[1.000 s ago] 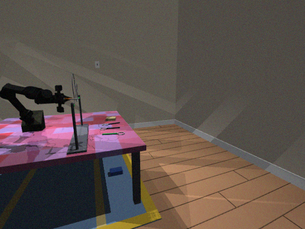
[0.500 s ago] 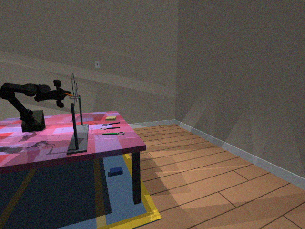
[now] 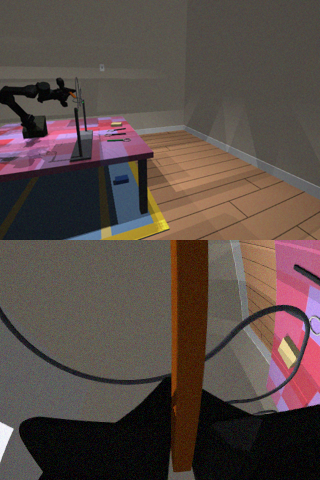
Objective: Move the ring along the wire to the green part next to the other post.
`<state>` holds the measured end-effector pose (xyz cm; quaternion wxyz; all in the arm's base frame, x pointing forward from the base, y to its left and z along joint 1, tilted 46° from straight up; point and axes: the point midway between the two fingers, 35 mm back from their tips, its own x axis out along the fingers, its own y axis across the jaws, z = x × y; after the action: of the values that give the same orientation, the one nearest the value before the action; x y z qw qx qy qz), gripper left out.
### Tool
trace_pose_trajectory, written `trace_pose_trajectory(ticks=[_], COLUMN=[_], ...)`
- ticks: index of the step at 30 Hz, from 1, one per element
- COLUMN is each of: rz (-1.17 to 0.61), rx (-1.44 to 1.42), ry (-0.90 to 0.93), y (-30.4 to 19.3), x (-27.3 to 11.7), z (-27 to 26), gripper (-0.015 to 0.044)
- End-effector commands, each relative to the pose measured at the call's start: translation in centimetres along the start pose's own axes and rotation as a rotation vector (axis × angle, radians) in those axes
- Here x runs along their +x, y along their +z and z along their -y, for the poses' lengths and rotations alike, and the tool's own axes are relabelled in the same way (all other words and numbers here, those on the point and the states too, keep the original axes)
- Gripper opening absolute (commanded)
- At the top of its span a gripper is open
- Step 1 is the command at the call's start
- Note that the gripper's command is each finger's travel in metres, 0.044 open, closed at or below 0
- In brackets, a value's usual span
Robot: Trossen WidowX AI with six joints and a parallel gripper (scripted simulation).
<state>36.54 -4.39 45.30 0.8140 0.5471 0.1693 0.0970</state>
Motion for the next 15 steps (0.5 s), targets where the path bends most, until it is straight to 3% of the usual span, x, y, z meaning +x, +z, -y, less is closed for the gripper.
trace_pose_trajectory(ticks=[1,15], rz=[0.013,0.011], rx=[0.043,0.091], ry=[0.026,0.044], y=[0.0,0.3], x=[0.1,-0.1], z=[-1.1,-3.1], gripper=[-0.015,-0.015])
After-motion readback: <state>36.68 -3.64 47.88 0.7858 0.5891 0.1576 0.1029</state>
